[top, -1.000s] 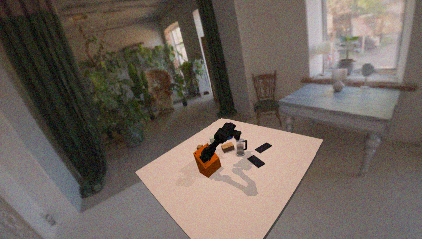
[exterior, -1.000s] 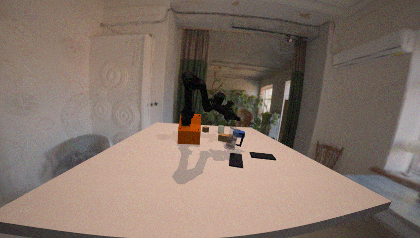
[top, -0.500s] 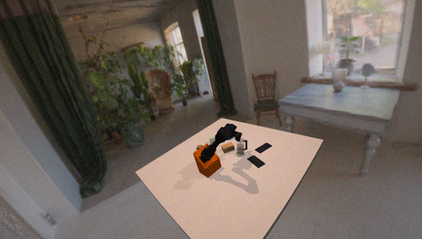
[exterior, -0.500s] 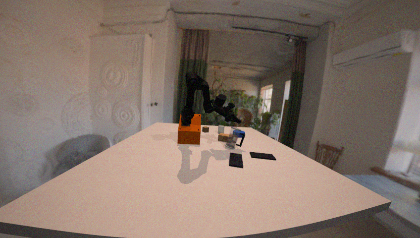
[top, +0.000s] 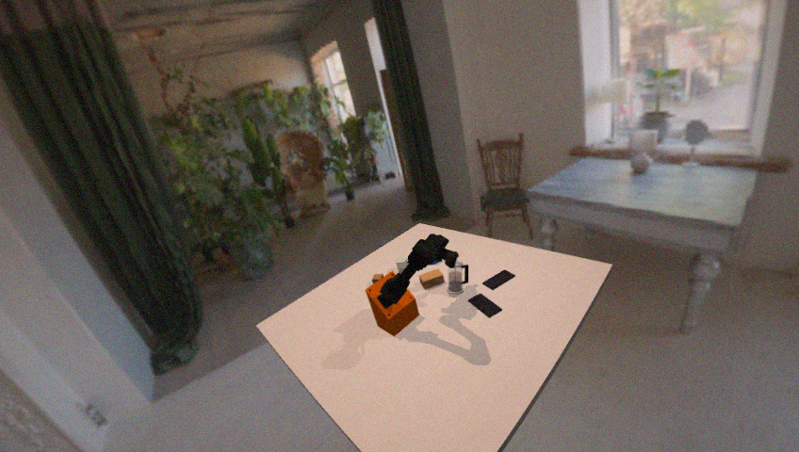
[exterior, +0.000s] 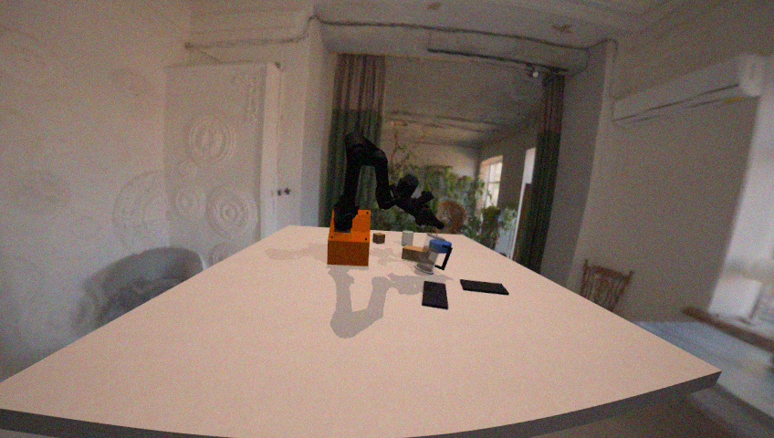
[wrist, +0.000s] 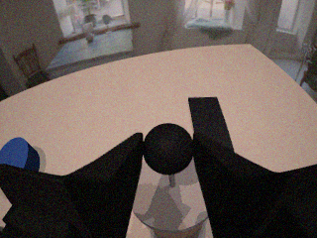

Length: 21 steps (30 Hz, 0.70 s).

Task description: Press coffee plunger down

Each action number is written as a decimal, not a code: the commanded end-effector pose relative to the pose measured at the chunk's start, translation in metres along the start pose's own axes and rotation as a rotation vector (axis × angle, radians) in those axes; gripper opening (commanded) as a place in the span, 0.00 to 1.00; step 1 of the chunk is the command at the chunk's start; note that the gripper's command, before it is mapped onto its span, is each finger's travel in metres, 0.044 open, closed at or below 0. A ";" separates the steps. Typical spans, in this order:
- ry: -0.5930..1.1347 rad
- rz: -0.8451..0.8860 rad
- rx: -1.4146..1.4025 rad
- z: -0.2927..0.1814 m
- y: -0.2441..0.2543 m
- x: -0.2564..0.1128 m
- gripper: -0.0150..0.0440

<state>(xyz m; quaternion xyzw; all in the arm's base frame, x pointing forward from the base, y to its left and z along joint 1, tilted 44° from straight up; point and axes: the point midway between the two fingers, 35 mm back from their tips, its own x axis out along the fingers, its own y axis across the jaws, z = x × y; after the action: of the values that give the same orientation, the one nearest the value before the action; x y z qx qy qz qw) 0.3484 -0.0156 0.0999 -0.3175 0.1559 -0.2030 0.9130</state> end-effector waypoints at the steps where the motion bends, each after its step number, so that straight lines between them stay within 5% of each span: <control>1: 0.047 -0.016 -0.027 -0.013 -0.001 0.004 0.47; 21: 0.047 -0.016 -0.027 -0.011 0.001 0.006 0.47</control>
<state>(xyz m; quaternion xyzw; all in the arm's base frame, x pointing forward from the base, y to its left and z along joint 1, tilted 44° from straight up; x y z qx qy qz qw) 0.3507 -0.0179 0.0957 -0.3210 0.1642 -0.2084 0.9092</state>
